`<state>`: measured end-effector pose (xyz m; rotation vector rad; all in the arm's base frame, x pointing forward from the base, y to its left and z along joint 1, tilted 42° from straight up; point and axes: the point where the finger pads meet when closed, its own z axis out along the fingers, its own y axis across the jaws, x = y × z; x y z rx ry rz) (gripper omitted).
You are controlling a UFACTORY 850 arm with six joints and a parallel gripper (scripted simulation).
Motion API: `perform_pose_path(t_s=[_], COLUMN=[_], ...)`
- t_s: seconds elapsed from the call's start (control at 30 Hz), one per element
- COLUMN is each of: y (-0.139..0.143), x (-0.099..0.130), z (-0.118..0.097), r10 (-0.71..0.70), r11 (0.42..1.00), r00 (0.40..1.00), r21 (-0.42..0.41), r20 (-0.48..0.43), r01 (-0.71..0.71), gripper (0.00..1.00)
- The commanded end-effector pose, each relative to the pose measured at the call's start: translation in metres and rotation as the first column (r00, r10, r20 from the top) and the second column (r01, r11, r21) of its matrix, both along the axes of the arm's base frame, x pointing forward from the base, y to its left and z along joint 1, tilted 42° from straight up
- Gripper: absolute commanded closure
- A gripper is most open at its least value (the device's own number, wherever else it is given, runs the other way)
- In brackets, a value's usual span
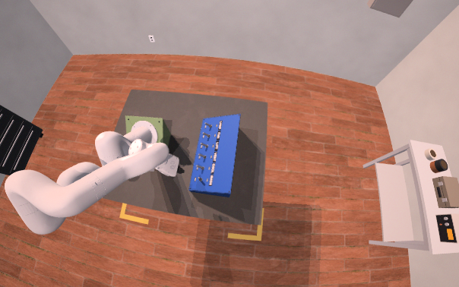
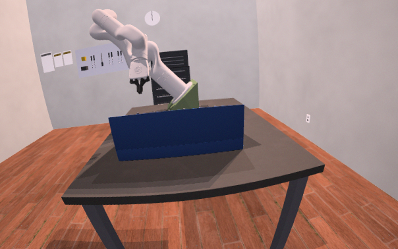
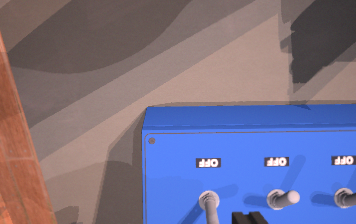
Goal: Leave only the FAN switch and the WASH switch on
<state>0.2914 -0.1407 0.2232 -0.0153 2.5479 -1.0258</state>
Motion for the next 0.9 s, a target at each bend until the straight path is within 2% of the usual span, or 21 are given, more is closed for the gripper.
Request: perform_pose_path(t_s=[0.0,0.07,0.1,0.13,0.17,0.2,0.27,0.3,0.4,0.43,0.47,0.53,0.57,0.6,0.63,0.67,0.7,0.73,0.8,0.87], y=[0.024,0.052,0.052,0.07,0.07,0.089,0.089,0.108,0.108,0.127,0.145,0.145,0.16,0.16,0.173,0.173,0.183,0.183,0.196,0.202], x=[0.016,0.029,0.029,0.035,0.035,0.039,0.039,0.042,0.042,0.042,0.04,0.04,0.037,0.037,0.032,0.032,0.027,0.027,0.019,0.014], z=[-0.016,-0.037,-0.037,-0.051,-0.051,-0.067,-0.067,-0.084,-0.084,-0.102,-0.12,-0.12,-0.138,-0.138,-0.154,-0.154,-0.168,-0.168,-0.189,-0.198], r10=[0.002,0.002,0.002,0.001,0.001,0.0,0.0,-0.001,-0.001,-0.002,-0.003,-0.003,-0.003,-0.003,-0.003,-0.003,-0.003,-0.003,-0.001,0.0], r11=[1.0,0.999,0.999,0.999,0.999,0.999,0.999,0.999,0.999,0.999,0.999,0.999,0.999,0.999,1.0,1.0,1.0,1.0,1.0,1.0], r00=[1.0,1.0,1.0,1.0,1.0,1.0,1.0,1.0,1.0,1.0,1.0,1.0,1.0,1.0,1.0,1.0,1.0,1.0,1.0,1.0], r21=[0.024,0.042,0.042,0.049,0.049,0.053,0.053,0.054,0.054,0.051,0.045,0.045,0.037,0.037,0.028,0.028,0.02,0.02,0.005,-0.002], r20=[-0.007,-0.016,-0.016,-0.021,-0.021,-0.025,-0.025,-0.028,-0.028,-0.029,-0.028,-0.028,-0.026,-0.026,-0.021,-0.021,-0.016,-0.016,-0.005,0.001], r01=[-0.002,-0.001,-0.001,0.0,0.0,0.001,0.001,0.002,0.002,0.003,0.004,0.004,0.004,0.004,0.004,0.004,0.003,0.003,0.001,0.0], gripper=[1.0,1.0,1.0,1.0,1.0,1.0,1.0,1.0,1.0,1.0,1.0,1.0,1.0,1.0,1.0,1.0,1.0,1.0,1.0,1.0])
